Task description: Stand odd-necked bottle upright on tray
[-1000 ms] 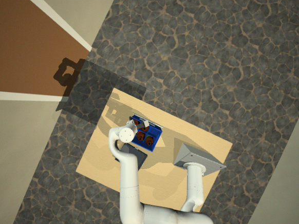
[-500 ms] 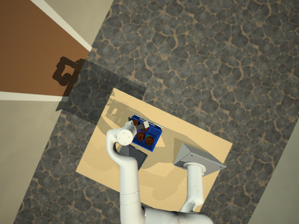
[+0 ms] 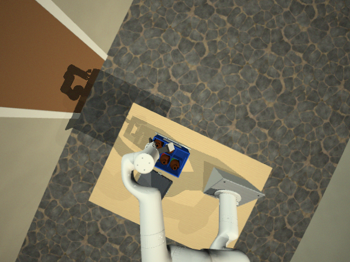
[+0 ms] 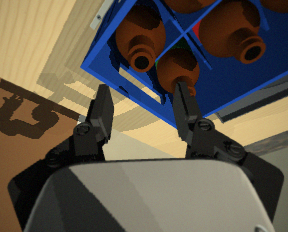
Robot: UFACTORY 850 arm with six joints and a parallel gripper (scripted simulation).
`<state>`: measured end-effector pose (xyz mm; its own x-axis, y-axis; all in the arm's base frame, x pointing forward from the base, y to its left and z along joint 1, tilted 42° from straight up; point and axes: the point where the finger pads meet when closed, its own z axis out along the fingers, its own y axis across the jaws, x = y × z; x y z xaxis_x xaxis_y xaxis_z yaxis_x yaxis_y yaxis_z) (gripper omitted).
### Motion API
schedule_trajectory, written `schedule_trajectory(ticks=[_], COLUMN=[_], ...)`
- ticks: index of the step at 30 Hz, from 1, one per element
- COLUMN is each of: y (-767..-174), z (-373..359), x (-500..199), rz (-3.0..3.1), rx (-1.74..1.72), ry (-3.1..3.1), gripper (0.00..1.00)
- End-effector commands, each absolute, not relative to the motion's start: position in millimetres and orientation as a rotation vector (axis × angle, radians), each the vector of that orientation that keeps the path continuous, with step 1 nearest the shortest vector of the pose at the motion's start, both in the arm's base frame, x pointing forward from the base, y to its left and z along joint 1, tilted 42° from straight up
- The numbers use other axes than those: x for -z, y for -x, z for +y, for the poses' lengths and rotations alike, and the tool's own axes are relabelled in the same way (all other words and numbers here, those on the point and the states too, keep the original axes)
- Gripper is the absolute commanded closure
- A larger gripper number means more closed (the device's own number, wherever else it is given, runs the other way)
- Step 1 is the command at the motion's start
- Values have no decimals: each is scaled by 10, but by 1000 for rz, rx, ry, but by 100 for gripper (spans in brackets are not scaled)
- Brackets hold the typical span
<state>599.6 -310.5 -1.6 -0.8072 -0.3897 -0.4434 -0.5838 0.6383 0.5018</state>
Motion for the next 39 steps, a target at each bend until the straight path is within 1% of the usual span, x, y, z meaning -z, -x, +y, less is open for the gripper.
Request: schedule_trajectory(ticks=[1,9,10,39], y=[-5998,-5995,-5995,-5995], z=[-3132,-3154,-3154,-3154], x=[-13,-37,-37,-37], rz=[2566,2566,2566,2566], rx=[-936,-936,-936,-936], ry=[784,784,784,784], gripper=[35,35,100,100])
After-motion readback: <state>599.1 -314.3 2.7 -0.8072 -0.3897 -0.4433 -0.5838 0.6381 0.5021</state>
